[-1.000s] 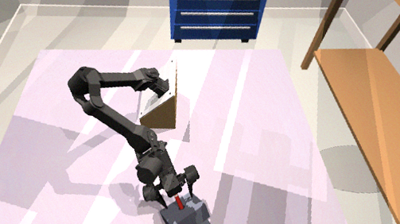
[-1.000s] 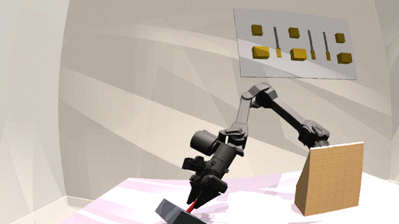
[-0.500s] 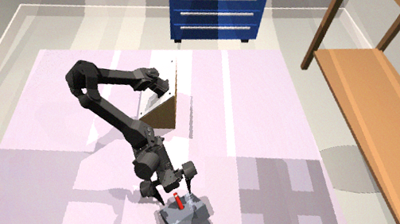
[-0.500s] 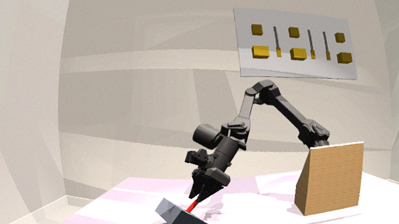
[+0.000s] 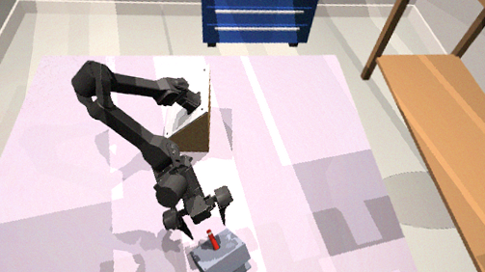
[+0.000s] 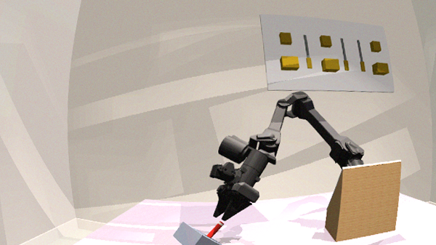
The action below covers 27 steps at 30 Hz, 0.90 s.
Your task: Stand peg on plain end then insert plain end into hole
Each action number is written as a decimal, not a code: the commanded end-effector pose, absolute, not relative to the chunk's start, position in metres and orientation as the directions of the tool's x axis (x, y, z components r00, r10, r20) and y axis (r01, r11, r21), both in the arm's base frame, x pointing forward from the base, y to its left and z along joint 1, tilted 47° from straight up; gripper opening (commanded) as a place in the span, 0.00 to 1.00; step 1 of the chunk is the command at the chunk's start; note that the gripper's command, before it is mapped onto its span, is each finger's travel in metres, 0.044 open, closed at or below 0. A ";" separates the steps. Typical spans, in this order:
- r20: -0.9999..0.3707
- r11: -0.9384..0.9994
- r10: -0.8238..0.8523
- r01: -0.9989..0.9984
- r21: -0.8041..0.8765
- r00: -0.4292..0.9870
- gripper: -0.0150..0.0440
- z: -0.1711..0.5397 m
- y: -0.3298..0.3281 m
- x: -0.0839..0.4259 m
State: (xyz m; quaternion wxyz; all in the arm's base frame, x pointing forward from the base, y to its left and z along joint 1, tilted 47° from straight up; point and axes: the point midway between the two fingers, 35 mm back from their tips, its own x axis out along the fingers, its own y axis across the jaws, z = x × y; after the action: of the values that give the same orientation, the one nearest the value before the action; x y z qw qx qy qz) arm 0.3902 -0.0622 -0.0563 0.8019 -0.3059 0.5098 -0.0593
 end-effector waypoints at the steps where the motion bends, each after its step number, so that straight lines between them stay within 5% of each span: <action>1: -0.781 0.806 -0.408 -0.214 -0.551 0.473 1.00 -0.052 -0.059 0.387; 27: -0.781 0.806 -0.405 -0.217 -0.551 0.476 1.00 -0.026 -0.046 0.374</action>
State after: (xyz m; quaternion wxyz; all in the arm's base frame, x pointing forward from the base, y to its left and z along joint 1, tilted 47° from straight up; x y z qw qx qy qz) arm 0.3761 -0.0482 -0.0295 0.8024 -0.3066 0.5088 -0.0573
